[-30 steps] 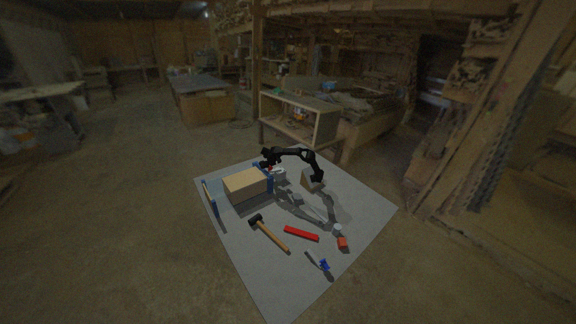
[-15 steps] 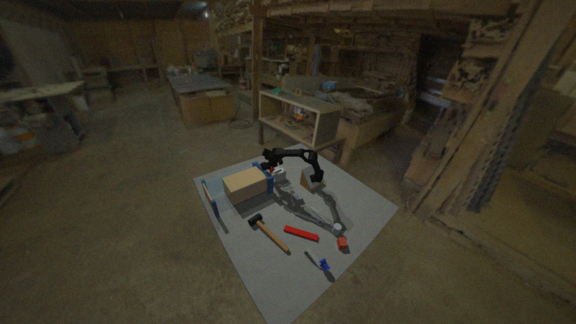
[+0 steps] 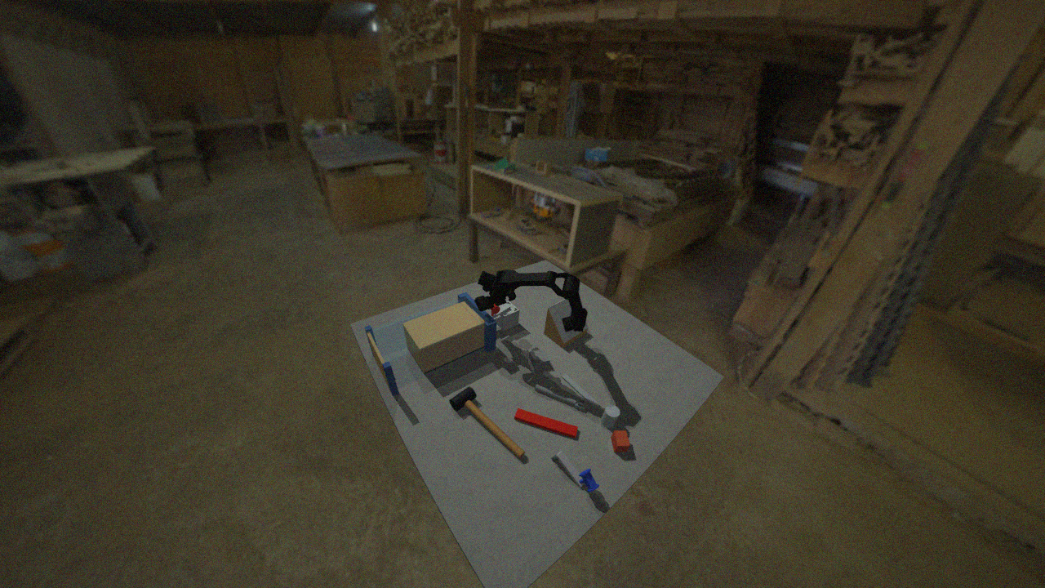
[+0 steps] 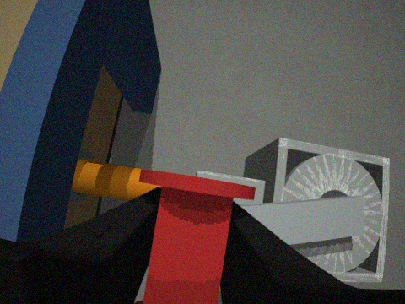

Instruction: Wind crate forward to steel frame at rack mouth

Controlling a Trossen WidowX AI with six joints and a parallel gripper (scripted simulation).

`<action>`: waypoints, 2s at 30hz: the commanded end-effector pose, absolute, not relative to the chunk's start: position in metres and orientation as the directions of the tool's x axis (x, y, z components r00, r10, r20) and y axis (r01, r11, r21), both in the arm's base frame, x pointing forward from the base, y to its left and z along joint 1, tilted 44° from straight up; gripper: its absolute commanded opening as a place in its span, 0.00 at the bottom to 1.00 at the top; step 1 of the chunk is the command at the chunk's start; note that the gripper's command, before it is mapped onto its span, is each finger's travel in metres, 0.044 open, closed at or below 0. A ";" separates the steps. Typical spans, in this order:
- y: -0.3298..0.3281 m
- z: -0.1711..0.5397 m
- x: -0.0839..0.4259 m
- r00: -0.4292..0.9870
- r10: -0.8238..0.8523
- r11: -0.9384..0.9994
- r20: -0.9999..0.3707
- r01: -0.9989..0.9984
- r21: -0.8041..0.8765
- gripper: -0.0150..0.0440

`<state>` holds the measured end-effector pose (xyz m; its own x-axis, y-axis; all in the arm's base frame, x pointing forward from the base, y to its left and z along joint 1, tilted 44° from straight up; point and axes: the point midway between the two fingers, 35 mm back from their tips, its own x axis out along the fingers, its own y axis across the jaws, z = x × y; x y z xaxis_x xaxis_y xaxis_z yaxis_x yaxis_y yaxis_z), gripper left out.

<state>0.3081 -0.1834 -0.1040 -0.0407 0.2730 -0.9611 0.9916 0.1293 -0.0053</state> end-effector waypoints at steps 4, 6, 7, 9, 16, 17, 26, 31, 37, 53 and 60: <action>-0.163 -0.092 0.299 -0.062 0.309 0.137 -0.949 0.990 -0.020 0.25; -0.162 -0.091 0.297 -0.062 0.309 0.137 -0.949 0.990 -0.020 0.25; -0.161 -0.090 0.297 -0.062 0.309 0.137 -0.949 0.990 -0.020 0.25; -0.159 -0.089 0.295 -0.062 0.309 0.137 -0.949 0.990 -0.020 0.25; -0.154 -0.083 0.289 -0.063 0.309 0.137 -0.949 0.990 -0.021 0.25; -0.154 -0.083 0.289 -0.063 0.309 0.137 -0.949 0.990 -0.021 0.25; -0.148 -0.076 0.280 -0.063 0.310 0.137 -0.949 0.990 -0.021 0.25; -0.145 -0.073 0.275 -0.064 0.310 0.137 -0.949 0.990 -0.022 0.25; -0.143 -0.070 0.269 -0.064 0.310 0.137 -0.949 0.990 -0.022 0.25; -0.137 -0.062 0.250 -0.065 0.311 0.137 -0.948 0.990 -0.024 0.25; -0.135 -0.059 0.241 -0.066 0.311 0.137 -0.948 0.990 -0.024 0.25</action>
